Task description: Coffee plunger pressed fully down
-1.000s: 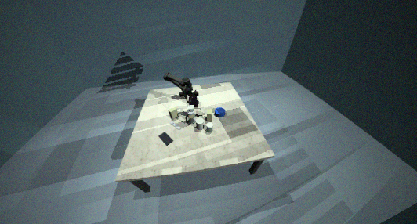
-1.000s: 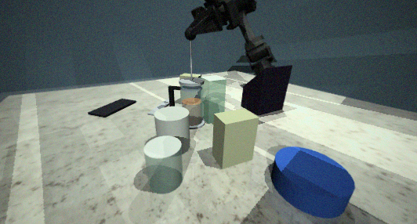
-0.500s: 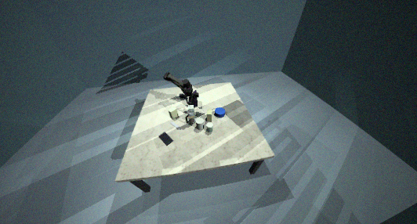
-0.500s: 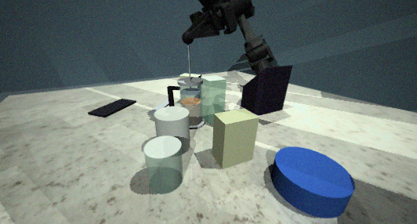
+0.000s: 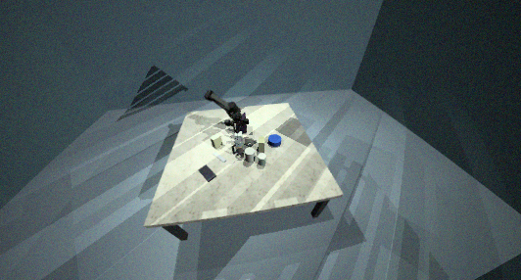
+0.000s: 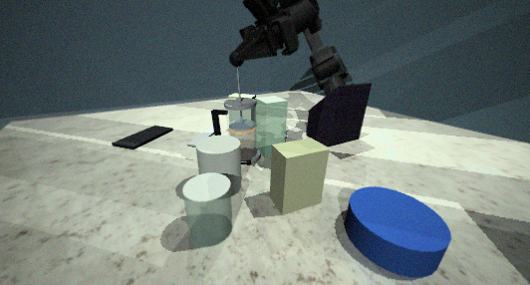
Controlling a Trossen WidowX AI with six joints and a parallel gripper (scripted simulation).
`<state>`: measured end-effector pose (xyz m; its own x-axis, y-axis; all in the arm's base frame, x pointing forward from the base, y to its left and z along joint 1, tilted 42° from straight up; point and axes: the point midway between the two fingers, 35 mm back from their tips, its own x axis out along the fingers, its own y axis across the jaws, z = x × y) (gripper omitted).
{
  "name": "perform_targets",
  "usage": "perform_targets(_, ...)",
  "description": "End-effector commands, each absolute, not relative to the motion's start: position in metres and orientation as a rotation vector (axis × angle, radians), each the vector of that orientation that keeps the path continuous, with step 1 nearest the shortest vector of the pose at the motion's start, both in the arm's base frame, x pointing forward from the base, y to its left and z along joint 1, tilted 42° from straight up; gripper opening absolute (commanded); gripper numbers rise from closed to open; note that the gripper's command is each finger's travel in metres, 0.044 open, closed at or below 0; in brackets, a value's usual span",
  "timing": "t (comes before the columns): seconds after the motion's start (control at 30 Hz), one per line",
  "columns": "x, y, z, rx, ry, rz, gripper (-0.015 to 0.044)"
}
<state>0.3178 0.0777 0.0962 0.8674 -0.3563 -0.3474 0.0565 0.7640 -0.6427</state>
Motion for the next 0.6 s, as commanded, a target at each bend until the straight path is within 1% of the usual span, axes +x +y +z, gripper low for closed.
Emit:
perform_targets(0.0,0.314,0.066,0.078,-0.692,0.518,-0.235,0.0124)
perform_targets(0.57,0.317,0.046,0.058,-0.695,0.513,-0.235,0.0124)
